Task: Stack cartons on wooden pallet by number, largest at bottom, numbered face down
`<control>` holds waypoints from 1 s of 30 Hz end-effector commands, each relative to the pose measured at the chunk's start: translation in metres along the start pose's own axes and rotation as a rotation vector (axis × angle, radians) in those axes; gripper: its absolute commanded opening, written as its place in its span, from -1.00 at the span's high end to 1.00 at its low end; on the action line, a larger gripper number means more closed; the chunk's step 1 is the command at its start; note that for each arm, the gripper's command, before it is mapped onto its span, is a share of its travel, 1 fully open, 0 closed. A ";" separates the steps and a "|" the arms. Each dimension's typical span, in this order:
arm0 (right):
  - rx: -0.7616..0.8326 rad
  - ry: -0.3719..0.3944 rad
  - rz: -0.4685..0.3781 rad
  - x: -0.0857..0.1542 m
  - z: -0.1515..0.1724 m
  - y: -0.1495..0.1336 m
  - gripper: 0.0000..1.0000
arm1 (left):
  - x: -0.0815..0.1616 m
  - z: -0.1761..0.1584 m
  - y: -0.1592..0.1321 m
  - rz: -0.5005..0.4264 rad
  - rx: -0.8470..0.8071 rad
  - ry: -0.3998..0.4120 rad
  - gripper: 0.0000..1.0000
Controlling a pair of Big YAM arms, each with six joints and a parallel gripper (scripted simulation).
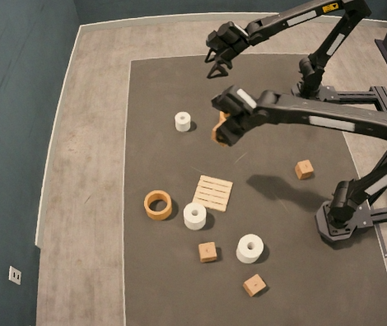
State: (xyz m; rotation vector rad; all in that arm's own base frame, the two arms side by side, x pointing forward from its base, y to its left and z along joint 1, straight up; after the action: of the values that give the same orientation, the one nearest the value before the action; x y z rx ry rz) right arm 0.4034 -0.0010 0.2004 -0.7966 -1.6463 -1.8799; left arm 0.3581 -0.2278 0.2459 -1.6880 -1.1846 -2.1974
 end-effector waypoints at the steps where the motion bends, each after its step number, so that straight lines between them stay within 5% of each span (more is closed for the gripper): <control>1: 0.013 0.002 -0.031 0.004 0.002 0.020 -1.00 | 0.056 0.014 0.013 -0.026 -0.023 0.015 0.08; 6: 0.013 0.002 -0.031 0.004 0.002 0.020 -1.00 | 0.099 0.017 0.008 -0.026 -0.017 0.015 0.08; 19: 0.013 0.002 -0.031 0.004 0.002 0.020 -1.00 | 0.093 0.024 0.002 -0.012 0.118 -0.007 0.08; 30: 0.013 0.002 -0.031 0.004 0.002 0.020 -1.00 | 0.091 0.034 -0.020 -0.184 0.559 -0.253 0.08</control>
State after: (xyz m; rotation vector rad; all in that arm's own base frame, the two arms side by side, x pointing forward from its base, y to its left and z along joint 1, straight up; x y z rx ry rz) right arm 0.4034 -0.0010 0.2004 -0.7966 -1.6463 -1.8799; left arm 0.3361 -0.1651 0.3013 -1.7906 -1.6664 -1.6544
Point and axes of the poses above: on each arm, the point where the finger pads meet when closed, its own x axis back along the fingers, its own z axis across the jaws, y = z × x, the point moved 7 cm from there along x, back along the fingers, and after that the axes turned 7 degrees about -x, right-handed, at the moved point
